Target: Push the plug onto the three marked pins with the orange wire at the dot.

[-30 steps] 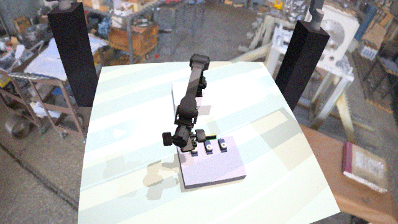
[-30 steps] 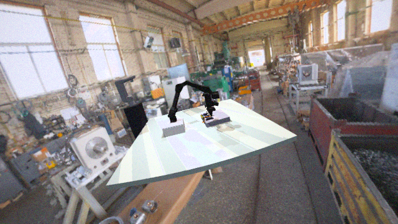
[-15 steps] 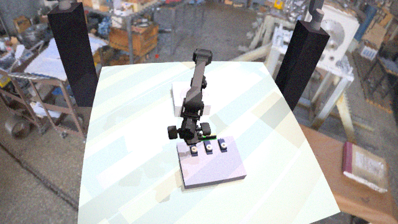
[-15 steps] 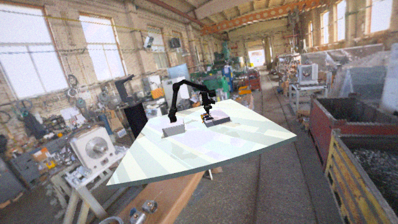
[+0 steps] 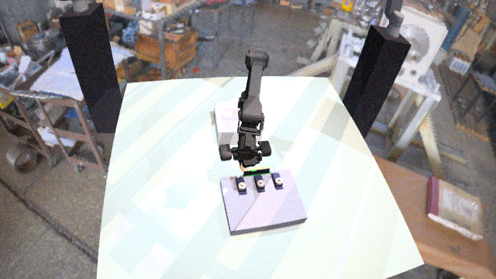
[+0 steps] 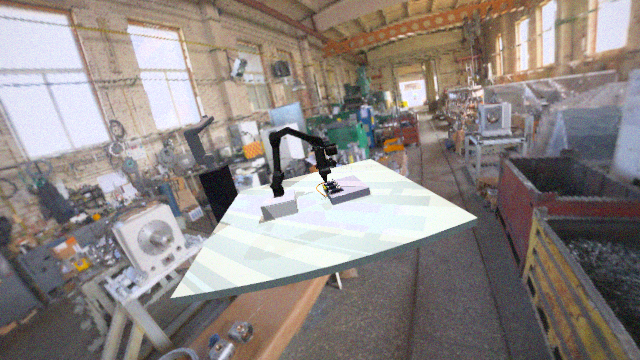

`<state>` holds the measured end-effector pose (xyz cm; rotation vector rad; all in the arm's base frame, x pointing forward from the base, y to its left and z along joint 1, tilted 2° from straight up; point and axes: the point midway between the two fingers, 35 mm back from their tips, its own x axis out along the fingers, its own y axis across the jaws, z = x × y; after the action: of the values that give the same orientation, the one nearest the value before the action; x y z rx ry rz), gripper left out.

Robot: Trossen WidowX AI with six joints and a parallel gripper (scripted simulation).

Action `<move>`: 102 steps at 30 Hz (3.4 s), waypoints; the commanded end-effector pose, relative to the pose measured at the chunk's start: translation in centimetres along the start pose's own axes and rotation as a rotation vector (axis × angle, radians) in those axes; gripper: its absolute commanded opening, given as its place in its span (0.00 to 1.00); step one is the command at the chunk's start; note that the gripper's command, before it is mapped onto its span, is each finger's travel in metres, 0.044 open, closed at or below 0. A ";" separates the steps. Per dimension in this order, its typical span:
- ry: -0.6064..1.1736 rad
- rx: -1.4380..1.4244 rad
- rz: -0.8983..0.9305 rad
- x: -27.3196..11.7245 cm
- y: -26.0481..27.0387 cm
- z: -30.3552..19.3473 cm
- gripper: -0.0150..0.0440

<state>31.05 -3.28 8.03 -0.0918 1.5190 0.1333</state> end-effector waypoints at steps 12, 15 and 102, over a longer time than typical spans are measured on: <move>-0.002 0.001 0.004 0.6 3.7 -5.6 0.25; 0.000 0.000 0.004 0.9 4.3 -6.7 0.25; -0.005 -0.001 0.005 2.7 4.9 -2.3 0.79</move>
<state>27.81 1.40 3.27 -0.0907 1.5326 0.1438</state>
